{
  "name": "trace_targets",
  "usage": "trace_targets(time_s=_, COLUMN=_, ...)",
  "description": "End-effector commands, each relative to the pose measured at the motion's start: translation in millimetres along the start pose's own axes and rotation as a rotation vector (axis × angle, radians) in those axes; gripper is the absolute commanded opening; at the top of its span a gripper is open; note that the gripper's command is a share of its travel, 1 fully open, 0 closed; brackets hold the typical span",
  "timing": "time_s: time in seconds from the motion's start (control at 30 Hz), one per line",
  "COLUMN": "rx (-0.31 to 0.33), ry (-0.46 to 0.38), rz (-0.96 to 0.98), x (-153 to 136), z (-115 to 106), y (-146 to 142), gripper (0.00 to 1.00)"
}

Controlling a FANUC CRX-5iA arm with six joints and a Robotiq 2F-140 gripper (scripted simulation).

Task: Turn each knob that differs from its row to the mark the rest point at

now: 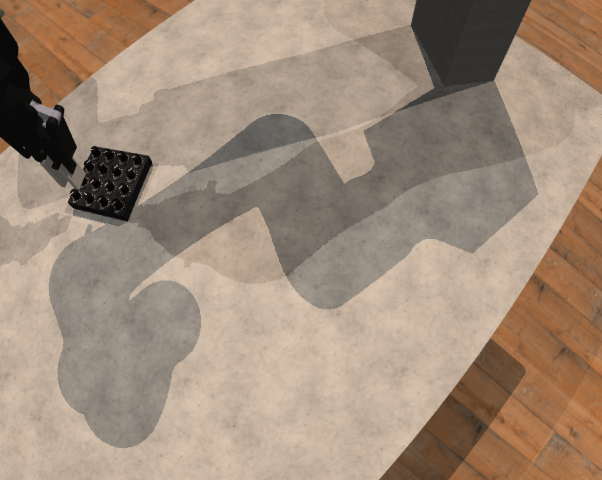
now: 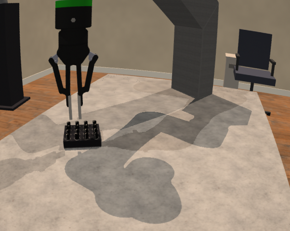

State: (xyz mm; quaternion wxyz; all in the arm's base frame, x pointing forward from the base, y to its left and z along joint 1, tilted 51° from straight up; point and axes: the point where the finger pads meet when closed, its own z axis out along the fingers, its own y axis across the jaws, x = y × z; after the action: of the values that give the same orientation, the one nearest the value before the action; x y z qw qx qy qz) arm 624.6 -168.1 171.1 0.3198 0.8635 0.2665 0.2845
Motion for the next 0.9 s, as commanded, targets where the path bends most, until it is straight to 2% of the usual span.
trace_targets(time_s=0.0, rx=0.0, ry=0.001, rz=0.0, x=0.2, z=0.4, y=0.0, gripper=0.12)
trace_targets(time_s=0.87, rx=-0.001, ry=0.001, rz=0.0, x=-0.2, z=30.4, y=-0.3, gripper=0.12)
